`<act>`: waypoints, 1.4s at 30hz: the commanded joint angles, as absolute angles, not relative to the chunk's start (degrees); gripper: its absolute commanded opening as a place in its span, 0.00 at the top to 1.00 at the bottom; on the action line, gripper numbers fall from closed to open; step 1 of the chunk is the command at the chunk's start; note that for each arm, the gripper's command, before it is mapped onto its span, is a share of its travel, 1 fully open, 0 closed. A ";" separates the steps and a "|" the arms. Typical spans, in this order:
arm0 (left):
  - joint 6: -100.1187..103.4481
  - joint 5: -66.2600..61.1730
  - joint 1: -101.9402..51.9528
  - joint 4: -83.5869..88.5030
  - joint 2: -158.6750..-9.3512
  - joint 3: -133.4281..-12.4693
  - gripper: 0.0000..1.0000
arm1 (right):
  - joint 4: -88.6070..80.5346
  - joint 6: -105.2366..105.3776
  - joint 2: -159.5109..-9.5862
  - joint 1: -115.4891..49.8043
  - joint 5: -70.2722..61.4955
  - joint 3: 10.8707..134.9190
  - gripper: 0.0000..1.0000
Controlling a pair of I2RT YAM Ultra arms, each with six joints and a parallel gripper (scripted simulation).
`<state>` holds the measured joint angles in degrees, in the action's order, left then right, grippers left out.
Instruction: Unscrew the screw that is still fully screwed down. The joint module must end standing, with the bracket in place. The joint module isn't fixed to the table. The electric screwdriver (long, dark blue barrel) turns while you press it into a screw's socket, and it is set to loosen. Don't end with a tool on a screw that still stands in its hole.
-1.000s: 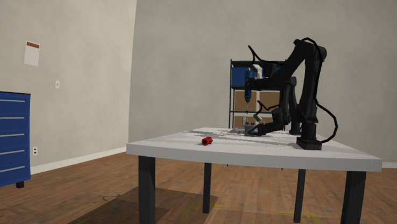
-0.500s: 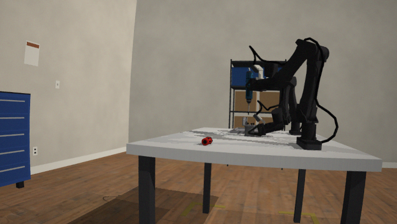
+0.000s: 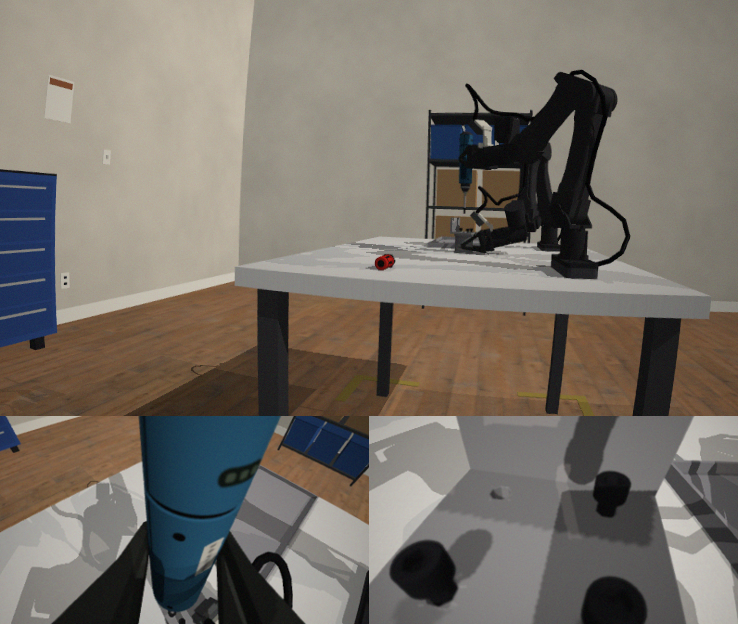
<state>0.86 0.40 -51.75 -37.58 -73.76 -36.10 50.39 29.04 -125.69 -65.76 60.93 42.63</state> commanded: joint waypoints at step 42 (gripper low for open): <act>0.35 1.18 -52.63 -37.34 -60.13 -31.63 0.58 | 50.46 29.10 -125.24 -65.74 61.22 42.76 0.41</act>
